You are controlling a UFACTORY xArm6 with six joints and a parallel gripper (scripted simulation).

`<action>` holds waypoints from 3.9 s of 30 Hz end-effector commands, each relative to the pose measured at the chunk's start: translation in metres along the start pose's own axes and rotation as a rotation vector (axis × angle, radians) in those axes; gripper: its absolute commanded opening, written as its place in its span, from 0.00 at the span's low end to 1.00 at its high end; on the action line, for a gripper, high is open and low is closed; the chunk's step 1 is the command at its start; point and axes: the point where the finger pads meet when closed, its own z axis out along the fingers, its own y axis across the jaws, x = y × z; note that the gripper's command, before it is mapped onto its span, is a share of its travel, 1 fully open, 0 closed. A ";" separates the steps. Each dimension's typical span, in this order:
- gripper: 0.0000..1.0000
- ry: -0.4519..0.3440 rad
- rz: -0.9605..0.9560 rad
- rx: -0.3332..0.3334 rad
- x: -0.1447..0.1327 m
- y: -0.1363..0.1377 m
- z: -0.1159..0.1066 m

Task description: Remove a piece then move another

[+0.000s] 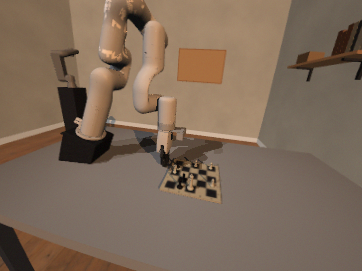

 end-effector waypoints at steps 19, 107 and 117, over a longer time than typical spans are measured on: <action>0.00 0.003 0.000 0.001 0.001 0.000 0.003; 1.00 0.003 0.000 0.001 0.001 0.000 -0.087; 1.00 0.003 0.000 0.001 0.001 0.000 -0.087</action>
